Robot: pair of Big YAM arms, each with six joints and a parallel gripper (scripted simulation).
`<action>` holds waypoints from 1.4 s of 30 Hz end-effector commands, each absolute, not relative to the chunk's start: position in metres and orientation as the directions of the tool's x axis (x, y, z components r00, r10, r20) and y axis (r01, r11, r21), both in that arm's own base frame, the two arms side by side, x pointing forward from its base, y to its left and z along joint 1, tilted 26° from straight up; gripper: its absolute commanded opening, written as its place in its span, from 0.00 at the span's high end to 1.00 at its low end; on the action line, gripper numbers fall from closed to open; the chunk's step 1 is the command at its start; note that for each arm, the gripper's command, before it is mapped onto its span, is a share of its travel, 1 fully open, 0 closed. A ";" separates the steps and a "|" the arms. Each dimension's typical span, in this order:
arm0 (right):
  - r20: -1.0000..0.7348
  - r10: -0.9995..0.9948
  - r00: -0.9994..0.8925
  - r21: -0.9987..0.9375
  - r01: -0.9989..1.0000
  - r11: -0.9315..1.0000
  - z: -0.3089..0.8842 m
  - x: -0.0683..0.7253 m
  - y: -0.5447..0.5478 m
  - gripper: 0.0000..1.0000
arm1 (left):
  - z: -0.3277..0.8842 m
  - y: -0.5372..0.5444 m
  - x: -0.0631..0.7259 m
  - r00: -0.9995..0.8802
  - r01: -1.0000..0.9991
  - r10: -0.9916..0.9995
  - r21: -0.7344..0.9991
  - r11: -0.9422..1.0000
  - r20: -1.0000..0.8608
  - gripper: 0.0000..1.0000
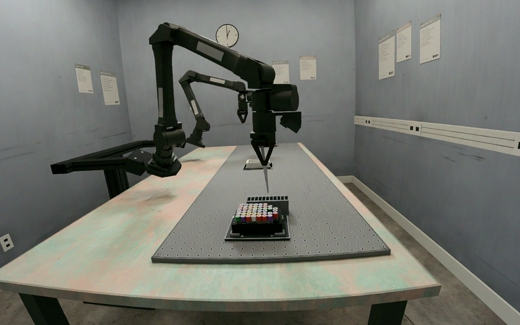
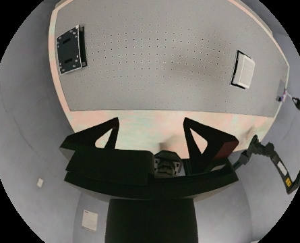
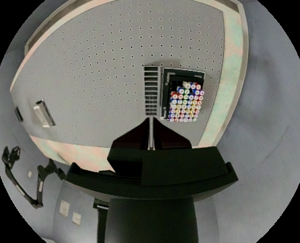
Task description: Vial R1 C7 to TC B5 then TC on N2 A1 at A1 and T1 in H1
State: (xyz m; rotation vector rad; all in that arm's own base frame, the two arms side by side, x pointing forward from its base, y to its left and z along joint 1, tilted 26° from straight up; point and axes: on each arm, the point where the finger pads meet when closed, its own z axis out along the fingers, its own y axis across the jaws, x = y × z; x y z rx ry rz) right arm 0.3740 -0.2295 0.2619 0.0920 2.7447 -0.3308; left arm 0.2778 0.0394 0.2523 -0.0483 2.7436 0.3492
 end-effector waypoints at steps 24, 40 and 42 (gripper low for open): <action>-0.450 -0.005 -0.893 -0.252 0.122 0.960 0.306 0.384 -0.230 0.93 | 0.268 0.040 0.282 -0.916 -0.075 0.026 0.234 0.969 -0.401 0.00; -0.426 0.002 -0.905 -0.241 0.115 0.964 0.291 0.382 -0.230 0.93 | 0.268 0.040 0.282 -0.916 -0.075 0.026 0.234 0.969 -0.401 0.00; -0.423 0.002 -0.906 -0.239 0.114 0.964 0.288 0.382 -0.230 0.93 | 0.268 0.040 0.282 -0.916 -0.075 0.026 0.234 0.969 -0.401 0.00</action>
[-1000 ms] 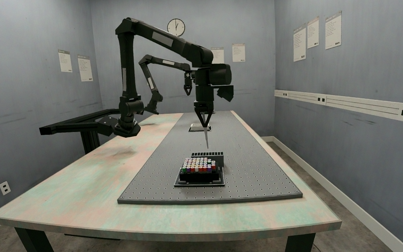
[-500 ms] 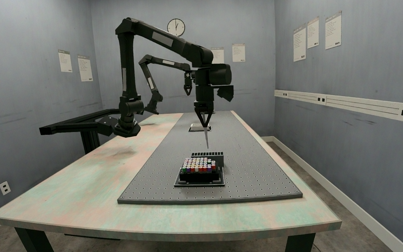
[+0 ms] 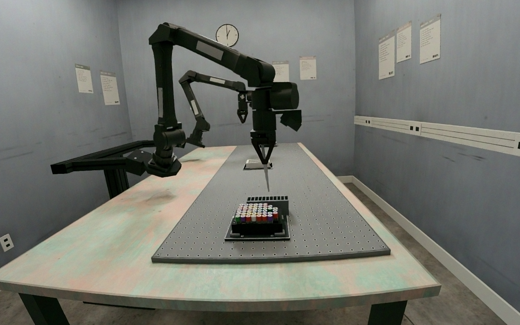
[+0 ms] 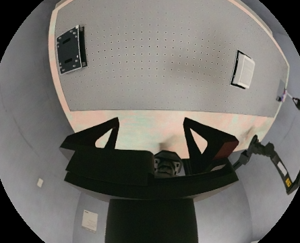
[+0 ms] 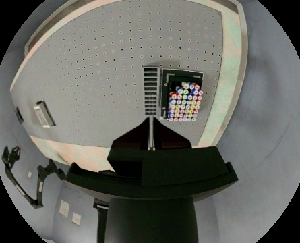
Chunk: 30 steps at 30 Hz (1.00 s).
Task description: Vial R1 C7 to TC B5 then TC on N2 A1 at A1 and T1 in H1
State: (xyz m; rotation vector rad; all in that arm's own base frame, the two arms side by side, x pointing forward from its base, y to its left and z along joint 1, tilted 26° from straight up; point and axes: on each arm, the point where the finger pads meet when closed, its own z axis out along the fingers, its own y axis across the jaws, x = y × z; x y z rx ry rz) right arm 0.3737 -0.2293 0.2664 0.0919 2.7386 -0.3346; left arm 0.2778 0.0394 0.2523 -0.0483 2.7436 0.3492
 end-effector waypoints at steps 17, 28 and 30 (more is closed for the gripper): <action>-0.396 0.010 -0.918 -0.226 0.108 0.968 0.271 0.380 -0.229 0.93 | 0.268 0.040 0.282 -0.916 -0.075 0.026 0.234 0.969 -0.401 0.00; -0.408 0.010 -0.913 -0.234 0.115 0.965 0.281 0.381 -0.232 0.93 | 0.268 0.040 0.282 -0.916 -0.075 0.026 0.234 0.969 -0.401 0.00; -0.408 0.010 -0.913 -0.234 0.115 0.965 0.281 0.381 -0.232 0.93 | 0.268 0.040 0.282 -0.916 -0.075 0.026 0.234 0.969 -0.401 0.00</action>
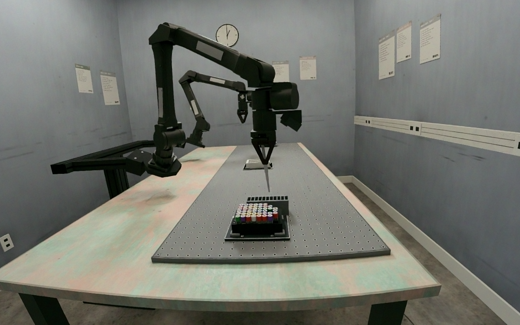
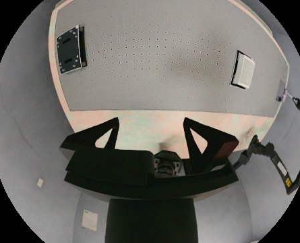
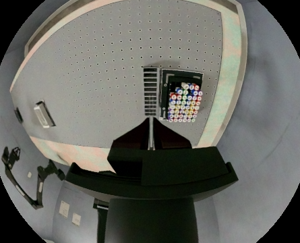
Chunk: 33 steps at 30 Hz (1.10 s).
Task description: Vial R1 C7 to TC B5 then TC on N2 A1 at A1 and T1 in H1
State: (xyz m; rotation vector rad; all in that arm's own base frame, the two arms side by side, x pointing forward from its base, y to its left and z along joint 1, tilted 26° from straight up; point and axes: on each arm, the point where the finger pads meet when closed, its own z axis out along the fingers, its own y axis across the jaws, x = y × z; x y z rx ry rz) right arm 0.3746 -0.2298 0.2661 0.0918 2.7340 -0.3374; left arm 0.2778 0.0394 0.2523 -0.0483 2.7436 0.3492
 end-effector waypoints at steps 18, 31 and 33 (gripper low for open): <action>-0.318 -0.187 -0.929 -0.311 -0.085 0.947 0.298 0.382 -0.269 0.93 | 0.268 0.040 0.282 -0.916 -0.075 0.026 0.234 0.969 -0.401 0.00; -0.192 -0.447 -0.874 -0.384 -0.352 0.853 0.316 0.378 -0.309 0.93 | 0.268 0.040 0.282 -0.916 -0.075 0.026 0.234 0.969 -0.401 0.00; -0.168 -0.491 -0.855 -0.394 -0.398 0.828 0.319 0.377 -0.318 0.93 | 0.268 0.040 0.282 -0.916 -0.075 0.026 0.234 0.969 -0.401 0.00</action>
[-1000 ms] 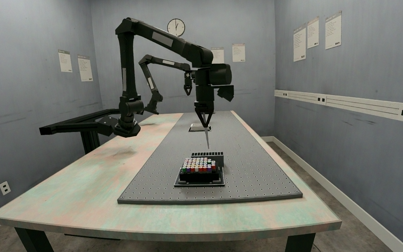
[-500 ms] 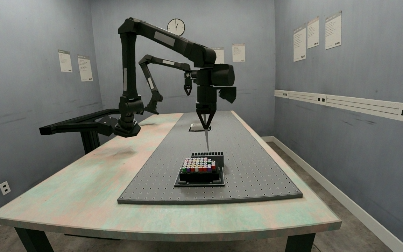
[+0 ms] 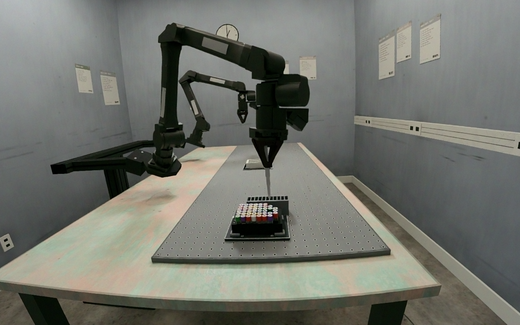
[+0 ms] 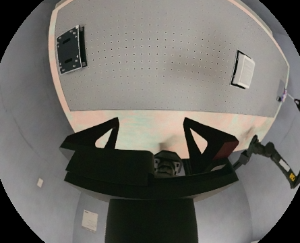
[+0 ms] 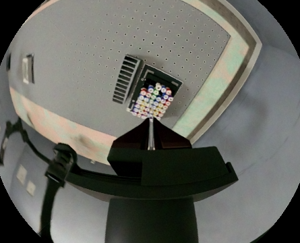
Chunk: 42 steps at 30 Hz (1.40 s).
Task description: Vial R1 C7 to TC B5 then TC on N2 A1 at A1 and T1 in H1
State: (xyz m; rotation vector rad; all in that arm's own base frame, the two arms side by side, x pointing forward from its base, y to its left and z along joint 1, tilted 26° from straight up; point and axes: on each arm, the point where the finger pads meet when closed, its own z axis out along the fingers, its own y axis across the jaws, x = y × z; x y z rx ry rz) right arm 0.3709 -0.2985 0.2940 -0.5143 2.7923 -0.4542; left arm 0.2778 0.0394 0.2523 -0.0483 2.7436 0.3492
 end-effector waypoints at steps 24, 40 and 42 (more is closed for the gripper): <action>-0.048 -0.667 -0.744 -0.455 -0.578 0.677 0.319 0.373 -0.306 0.93 | 0.268 0.040 0.282 -0.916 -0.075 0.026 0.234 0.969 -0.401 0.00; -0.058 -0.671 -0.739 -0.452 -0.579 0.678 0.321 0.375 -0.304 0.93 | 0.268 0.040 0.282 -0.916 -0.075 0.026 0.234 0.969 -0.401 0.00; -0.059 -0.671 -0.739 -0.453 -0.579 0.678 0.322 0.375 -0.304 0.93 | 0.268 0.040 0.282 -0.916 -0.075 0.026 0.234 0.969 -0.401 0.00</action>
